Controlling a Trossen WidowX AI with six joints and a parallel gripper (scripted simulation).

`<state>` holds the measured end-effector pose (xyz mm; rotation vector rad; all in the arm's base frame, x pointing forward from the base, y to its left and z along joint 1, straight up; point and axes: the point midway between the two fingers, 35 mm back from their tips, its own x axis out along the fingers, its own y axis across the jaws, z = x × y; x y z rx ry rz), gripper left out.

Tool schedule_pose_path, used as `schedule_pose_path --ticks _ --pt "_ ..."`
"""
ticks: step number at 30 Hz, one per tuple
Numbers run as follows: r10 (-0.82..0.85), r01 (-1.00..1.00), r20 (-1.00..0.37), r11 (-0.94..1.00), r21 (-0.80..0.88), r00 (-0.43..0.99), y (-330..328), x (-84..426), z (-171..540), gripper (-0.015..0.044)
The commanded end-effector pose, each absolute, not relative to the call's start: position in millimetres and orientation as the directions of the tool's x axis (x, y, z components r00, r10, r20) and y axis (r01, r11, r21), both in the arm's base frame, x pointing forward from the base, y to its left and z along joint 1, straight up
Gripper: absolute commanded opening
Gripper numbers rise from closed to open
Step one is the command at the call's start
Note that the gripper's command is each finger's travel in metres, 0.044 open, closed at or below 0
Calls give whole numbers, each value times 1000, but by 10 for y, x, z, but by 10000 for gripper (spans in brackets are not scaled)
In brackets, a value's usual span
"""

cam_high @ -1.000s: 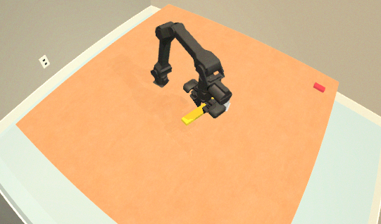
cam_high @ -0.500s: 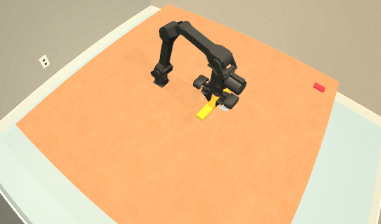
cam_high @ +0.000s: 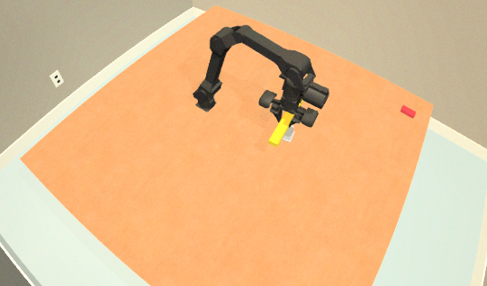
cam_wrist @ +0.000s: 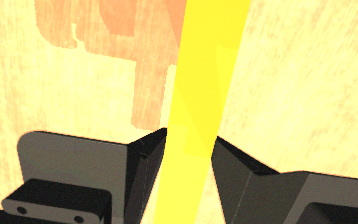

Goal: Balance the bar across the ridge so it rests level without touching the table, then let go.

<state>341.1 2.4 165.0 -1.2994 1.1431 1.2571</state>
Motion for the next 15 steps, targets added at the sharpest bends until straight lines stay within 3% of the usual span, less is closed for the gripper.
schedule_pose_path --ticks 1,15 --pt "1 -988 -1000 -149 -28 28 179 3452 1648 0" --pt "2 -984 -1000 -177 -28 28 286 3508 1532 0"
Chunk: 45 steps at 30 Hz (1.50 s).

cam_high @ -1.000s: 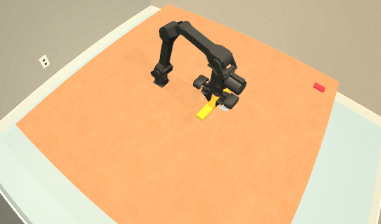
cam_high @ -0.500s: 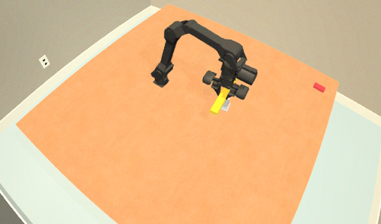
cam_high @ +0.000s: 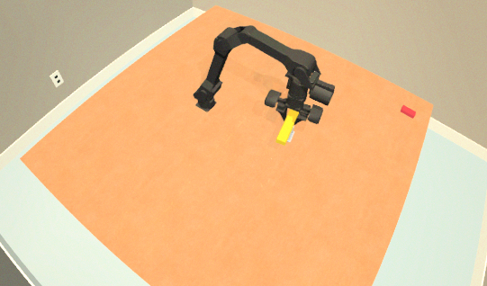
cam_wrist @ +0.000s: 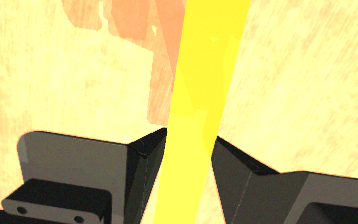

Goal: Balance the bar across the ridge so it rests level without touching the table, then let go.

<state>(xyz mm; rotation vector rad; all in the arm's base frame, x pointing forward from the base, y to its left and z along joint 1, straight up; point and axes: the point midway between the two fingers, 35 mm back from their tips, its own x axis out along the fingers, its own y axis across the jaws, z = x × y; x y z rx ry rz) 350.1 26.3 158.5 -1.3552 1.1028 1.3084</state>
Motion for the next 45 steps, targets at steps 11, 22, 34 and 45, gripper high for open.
schedule_pose_path --ticks 11,22,34,45 --pt "2 -984 -1000 -177 -28 28 282 3519 1353 0" --pt "2 -984 -1000 -178 -28 28 279 3520 1216 0" --pt "2 -984 -1000 -178 -28 28 279 3520 1220 0" --pt "2 -984 -1000 -178 -28 28 279 3520 1212 0"
